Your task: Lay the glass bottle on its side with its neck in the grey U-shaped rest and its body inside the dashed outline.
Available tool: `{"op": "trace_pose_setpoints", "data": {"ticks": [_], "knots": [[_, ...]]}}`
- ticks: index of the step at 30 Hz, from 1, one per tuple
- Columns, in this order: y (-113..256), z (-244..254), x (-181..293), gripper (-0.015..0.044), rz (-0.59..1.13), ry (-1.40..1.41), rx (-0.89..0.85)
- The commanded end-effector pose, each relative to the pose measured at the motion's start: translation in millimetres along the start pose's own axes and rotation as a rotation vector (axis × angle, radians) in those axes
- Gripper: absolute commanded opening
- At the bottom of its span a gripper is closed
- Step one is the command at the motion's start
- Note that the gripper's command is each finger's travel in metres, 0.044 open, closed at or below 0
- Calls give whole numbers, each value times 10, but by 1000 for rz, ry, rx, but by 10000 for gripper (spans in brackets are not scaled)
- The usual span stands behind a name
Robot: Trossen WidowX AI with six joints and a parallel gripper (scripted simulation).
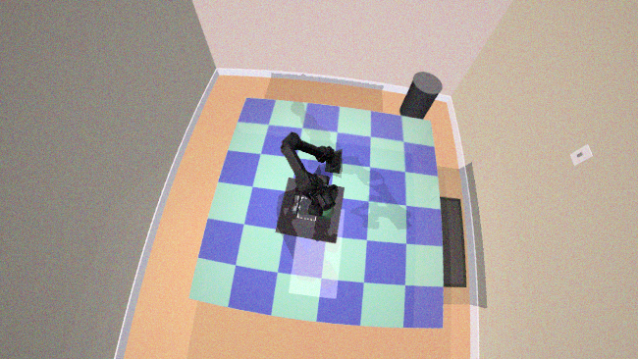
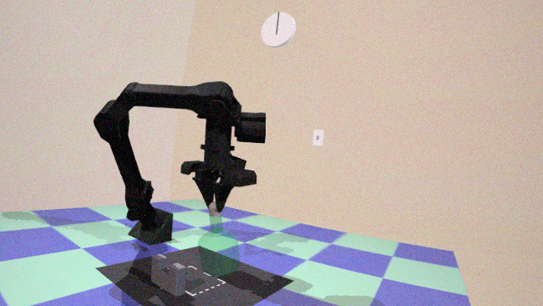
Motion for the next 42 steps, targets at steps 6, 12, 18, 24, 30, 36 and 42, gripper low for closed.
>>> {"op": "trace_pose_setpoints", "data": {"ticks": [6,12,18,24,30,36,42], "knots": [[15,20,131,107,-1,0,0],[17,24,175,107,-12,0,0],[18,29,222,107,-22,0,-1],[18,33,269,107,-33,0,-1],[17,38,317,107,-44,1,-1],[15,43,366,107,-55,2,-1],[11,47,414,107,-66,3,-1]]}}
Point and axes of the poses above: the point midway between the two fingers, 35 mm back from their tips, its own y axis back along the fingers, its own z axis across the jaws, x = y × z, the point moved 2 cm from there along y, back along the fingers, and after that the axes turned 8 degrees about y, right-handed, at the moved point
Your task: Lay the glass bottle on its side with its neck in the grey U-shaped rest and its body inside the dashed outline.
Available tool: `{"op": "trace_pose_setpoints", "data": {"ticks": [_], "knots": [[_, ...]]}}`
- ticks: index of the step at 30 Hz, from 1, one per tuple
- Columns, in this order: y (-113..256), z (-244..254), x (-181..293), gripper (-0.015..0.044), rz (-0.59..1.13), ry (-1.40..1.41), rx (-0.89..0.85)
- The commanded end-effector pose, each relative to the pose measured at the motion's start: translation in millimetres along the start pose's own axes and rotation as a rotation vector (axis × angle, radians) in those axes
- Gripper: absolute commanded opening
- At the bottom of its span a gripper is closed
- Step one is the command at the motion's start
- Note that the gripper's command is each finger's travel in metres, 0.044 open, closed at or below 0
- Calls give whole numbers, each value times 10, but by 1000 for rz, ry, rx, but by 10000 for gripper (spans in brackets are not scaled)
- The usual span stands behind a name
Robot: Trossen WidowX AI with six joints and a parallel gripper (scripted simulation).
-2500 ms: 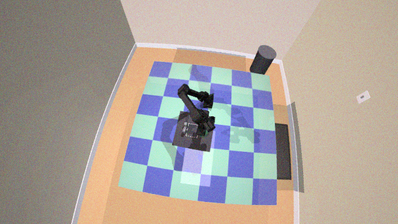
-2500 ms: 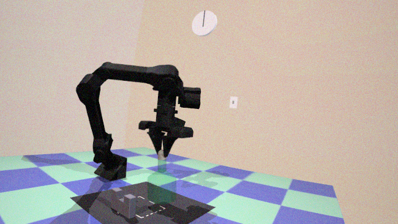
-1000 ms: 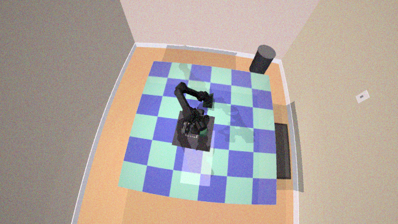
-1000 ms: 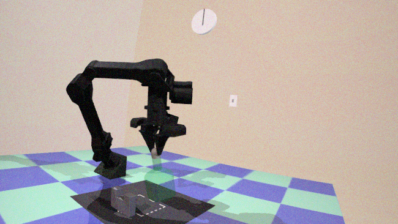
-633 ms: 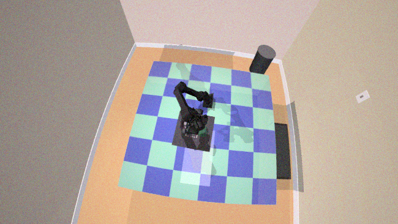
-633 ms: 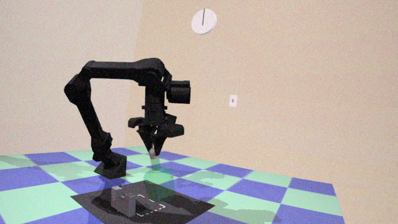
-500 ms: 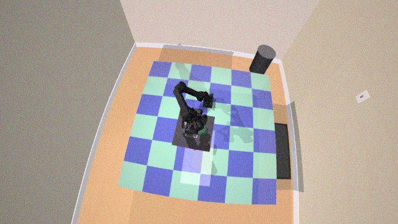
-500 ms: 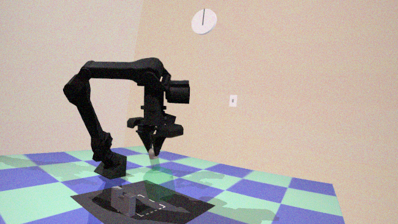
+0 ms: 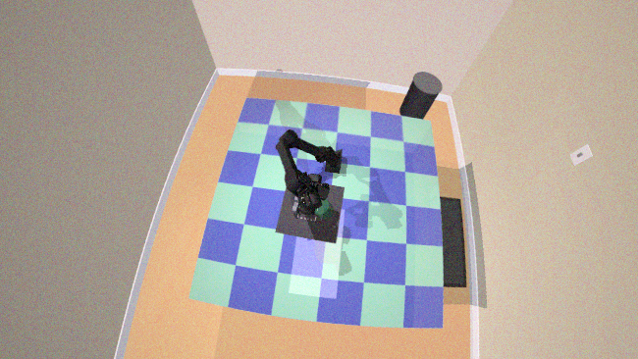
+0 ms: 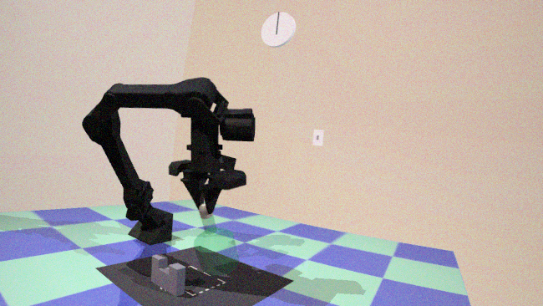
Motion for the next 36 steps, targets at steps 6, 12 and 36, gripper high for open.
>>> {"op": "trace_pose_setpoints", "data": {"ticks": [6,12,36], "knots": [[0,16,136,107,-2,0,0],[-2,21,184,107,-13,2,0],[-24,42,384,107,-64,12,4]]}}
Point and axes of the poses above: the point midway between the two fingers, 35 mm back from their tips, its own y axis back along the fingers, its own z axis across the jaws, x = y × z, the point moved 2 cm from there along y, back along the fingers, and after that the axes turned 8 degrees about y, right-handed, at the moved point
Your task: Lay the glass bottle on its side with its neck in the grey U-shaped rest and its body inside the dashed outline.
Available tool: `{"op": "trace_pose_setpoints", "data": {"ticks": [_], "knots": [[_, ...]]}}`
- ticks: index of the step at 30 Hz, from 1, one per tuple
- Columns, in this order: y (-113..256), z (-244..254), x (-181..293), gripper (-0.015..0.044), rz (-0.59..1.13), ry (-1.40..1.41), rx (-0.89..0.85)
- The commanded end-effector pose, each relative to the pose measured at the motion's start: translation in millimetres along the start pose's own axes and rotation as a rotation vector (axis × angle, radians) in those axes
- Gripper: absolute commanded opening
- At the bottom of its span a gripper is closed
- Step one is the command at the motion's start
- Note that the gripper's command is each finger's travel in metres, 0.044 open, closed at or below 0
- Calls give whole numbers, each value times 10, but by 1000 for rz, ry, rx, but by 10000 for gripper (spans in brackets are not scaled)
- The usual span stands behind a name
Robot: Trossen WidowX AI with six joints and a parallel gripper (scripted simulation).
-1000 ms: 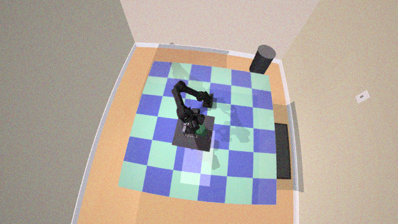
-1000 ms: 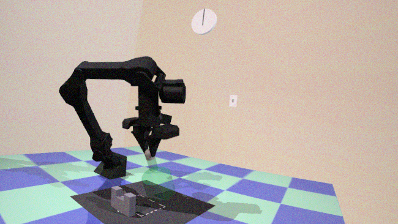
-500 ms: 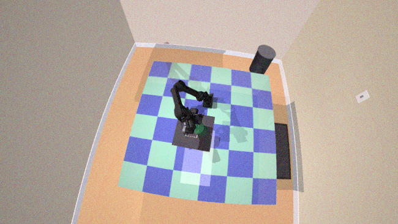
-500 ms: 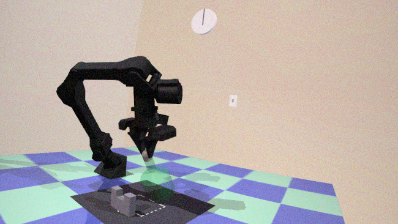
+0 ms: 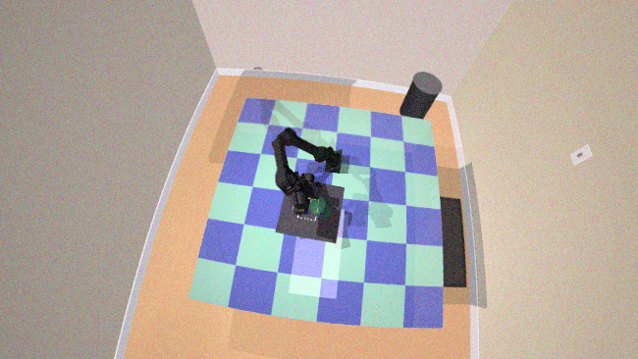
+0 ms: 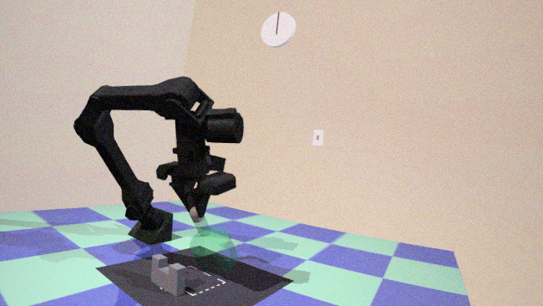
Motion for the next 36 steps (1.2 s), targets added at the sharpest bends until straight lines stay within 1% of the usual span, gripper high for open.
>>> {"op": "trace_pose_setpoints", "data": {"ticks": [1,36], "knots": [[-8,11,95,107,9,-2,-1],[-70,53,429,107,-67,14,12]]}}
Point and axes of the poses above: the point midway between the two fingers, 35 mm back from their tips, its own y axis back along the fingers, its own z axis across the jaws, x = y × z, the point moved 2 cm from there along y, back along the fingers, and after that the axes turned 8 degrees about y, right-handed, at the moved point
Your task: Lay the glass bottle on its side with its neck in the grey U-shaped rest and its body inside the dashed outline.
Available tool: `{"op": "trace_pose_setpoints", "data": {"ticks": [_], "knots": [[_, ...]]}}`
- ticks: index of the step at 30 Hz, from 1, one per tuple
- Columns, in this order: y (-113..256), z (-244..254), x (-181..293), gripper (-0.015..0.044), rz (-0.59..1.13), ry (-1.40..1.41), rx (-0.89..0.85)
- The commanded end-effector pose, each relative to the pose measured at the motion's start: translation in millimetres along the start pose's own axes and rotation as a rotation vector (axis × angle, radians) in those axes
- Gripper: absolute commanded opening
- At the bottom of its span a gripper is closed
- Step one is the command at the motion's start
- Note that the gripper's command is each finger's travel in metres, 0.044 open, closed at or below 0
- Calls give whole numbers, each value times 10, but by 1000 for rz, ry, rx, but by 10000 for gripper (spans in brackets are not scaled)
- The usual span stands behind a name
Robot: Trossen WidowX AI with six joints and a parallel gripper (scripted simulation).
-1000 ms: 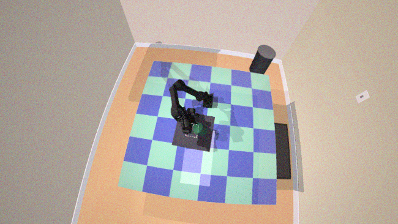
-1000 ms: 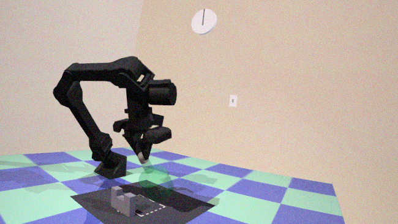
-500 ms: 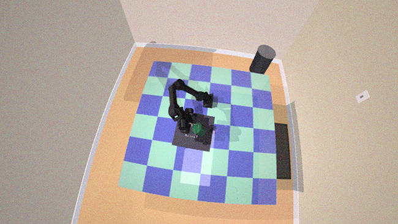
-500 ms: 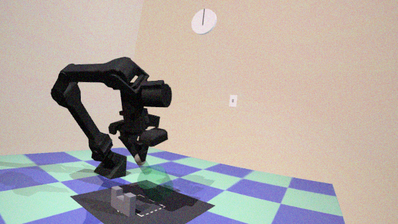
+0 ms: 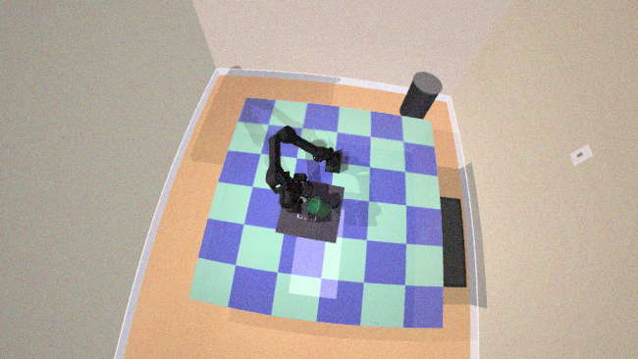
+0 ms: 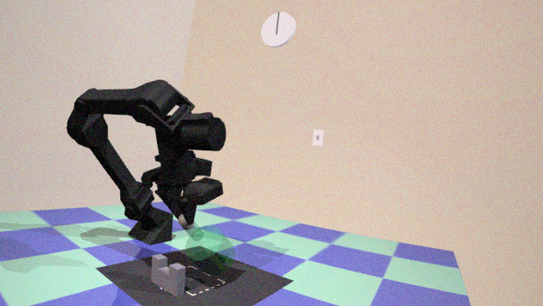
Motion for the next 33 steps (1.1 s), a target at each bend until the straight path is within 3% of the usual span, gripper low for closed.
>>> {"op": "trace_pose_setpoints", "data": {"ticks": [1,33], "knots": [[-21,10,94,107,9,-2,-2],[-158,70,499,107,-42,7,18]]}}
Point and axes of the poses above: the point midway between the two fingers, 35 mm back from their tips, its own y axis back along the fingers, its own z axis across the jaws, x = y × z, the point moved 2 cm from there along y, back along the fingers, and after that the axes turned 8 degrees about y, right-handed, at the moved point
